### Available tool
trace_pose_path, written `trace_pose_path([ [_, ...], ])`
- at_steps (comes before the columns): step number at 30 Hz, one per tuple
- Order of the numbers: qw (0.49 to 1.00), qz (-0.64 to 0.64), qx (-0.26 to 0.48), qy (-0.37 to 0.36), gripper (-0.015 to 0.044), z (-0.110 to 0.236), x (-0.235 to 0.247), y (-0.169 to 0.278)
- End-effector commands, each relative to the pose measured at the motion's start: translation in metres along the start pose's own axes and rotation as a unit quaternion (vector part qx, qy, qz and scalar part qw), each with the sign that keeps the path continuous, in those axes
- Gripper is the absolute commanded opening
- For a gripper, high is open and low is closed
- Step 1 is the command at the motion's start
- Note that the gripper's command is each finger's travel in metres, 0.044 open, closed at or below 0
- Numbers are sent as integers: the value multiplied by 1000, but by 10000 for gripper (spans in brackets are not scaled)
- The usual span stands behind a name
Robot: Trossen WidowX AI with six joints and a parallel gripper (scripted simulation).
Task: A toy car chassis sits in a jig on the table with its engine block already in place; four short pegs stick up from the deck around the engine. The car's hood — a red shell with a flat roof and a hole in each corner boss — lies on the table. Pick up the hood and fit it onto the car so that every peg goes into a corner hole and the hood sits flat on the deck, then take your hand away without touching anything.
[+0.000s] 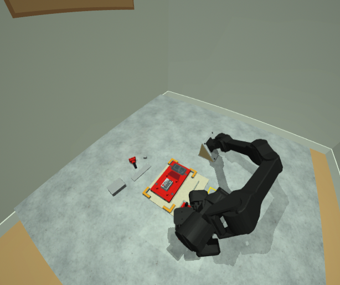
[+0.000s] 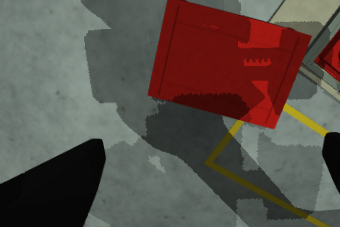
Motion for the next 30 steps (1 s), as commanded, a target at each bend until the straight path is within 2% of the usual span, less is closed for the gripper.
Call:
trace_pose_path([
  [1, 951, 310, 15, 9, 440, -18, -7, -10],
  [13, 803, 595, 22, 5, 440, -28, -10, -16],
  [30, 800, 599, 22, 5, 440, -28, -11, -16],
])
Point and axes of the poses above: the point midway between the two fingers, 35 mm back from their tips, its own z axis back along the fingers, its own x axis across the jaws, y = z × x, the point moved 7 cm from there along z, back along the fingers, and after that the axes turned 1 degree about z, right-handed, at the moved point
